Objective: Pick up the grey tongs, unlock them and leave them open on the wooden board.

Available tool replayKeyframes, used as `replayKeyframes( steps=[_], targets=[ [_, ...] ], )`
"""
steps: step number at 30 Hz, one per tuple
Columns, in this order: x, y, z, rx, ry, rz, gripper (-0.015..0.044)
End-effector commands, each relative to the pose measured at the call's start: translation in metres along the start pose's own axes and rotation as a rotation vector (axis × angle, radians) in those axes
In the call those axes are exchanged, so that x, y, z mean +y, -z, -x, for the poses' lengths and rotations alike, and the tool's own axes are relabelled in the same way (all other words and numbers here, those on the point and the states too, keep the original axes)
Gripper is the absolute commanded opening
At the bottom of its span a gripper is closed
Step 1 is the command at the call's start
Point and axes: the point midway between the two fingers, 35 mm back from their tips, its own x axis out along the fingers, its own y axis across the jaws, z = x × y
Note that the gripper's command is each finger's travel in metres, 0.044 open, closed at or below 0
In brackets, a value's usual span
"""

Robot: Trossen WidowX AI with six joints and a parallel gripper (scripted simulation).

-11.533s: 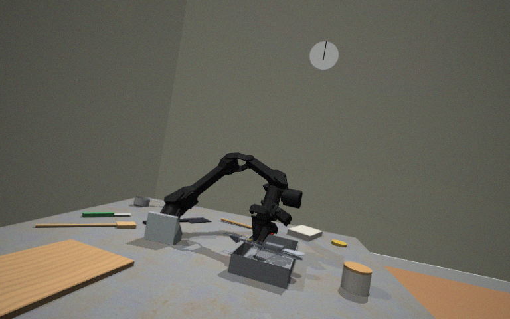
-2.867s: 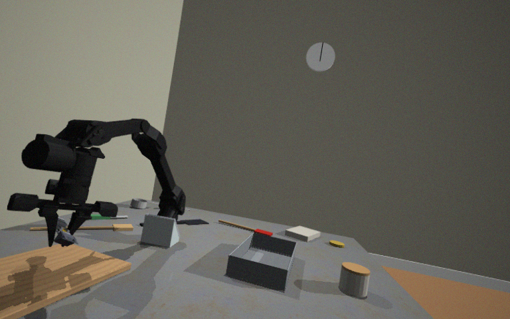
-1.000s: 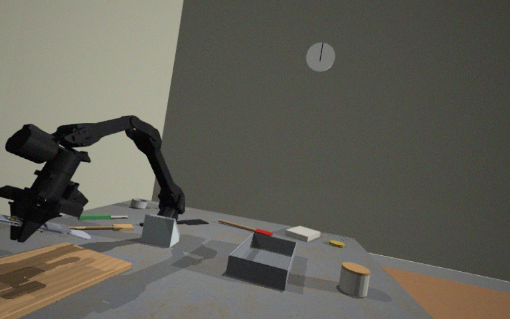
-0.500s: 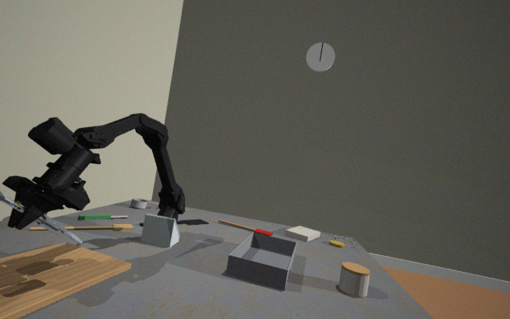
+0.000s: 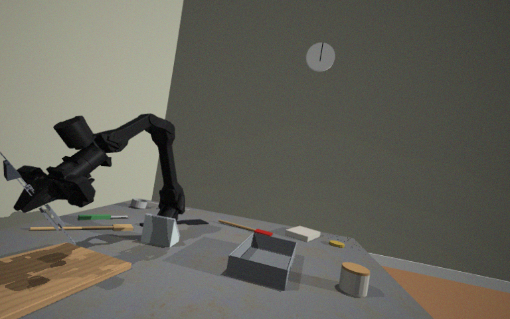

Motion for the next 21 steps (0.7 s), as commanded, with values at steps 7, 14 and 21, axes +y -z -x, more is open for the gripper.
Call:
replayKeyframes(
  steps=[7, 14, 21],
  targets=[
    [0.000, 0.012, 0.028, 0.183, 0.000, 0.008, -0.0150],
    [0.001, 0.014, 0.048, 0.297, -0.005, 0.012, -0.0150],
    [0.001, 0.014, 0.059, 0.354, -0.008, 0.015, -0.0150]
  ],
)
